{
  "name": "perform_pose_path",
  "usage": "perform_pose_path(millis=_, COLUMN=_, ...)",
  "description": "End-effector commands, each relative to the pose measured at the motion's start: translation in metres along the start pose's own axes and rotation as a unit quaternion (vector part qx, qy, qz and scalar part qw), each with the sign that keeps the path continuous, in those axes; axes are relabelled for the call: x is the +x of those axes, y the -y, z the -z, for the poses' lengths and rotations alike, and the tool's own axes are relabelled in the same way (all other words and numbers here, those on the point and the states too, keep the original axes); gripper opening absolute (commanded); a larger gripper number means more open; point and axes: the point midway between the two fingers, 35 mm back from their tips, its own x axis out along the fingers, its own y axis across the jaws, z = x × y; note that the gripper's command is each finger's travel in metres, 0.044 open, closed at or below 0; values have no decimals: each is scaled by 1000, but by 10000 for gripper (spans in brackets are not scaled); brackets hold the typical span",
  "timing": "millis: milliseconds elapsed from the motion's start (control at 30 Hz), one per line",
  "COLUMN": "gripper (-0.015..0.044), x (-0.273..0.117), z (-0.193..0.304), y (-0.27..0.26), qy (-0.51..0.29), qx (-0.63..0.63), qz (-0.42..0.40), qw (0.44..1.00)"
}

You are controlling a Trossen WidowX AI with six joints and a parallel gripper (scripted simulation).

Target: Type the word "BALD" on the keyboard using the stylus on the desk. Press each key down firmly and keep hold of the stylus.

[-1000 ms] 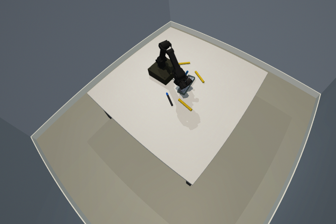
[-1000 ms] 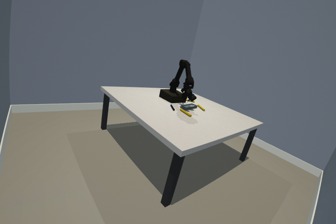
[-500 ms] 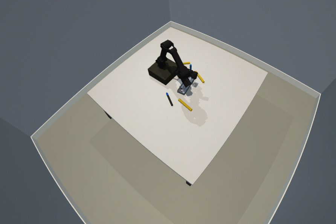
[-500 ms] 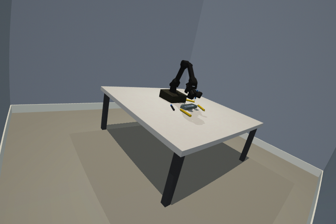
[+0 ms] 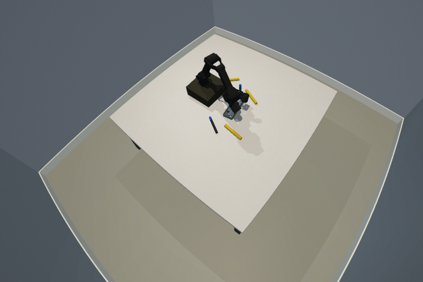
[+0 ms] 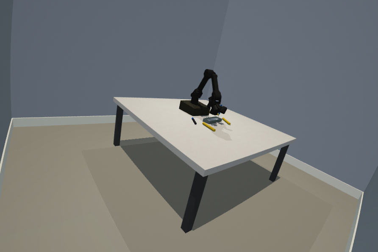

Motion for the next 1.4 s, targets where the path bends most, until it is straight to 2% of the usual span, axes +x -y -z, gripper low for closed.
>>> perform_pose_path(millis=0, gripper=26, x=2, z=-3, y=1, qy=-2, qx=-2, qz=0, qw=1000)
perform_pose_path(millis=67, gripper=79, x=4, z=-4, y=1, qy=-2, qx=-2, qz=0, qw=1000)
perform_pose_path(millis=100, gripper=81, x=4, z=-4, y=1, qy=-2, qx=-2, qz=0, qw=1000)
perform_pose_path(millis=1367, gripper=81, x=12, z=-18, y=1, qy=-2, qx=-2, qz=0, qw=1000)
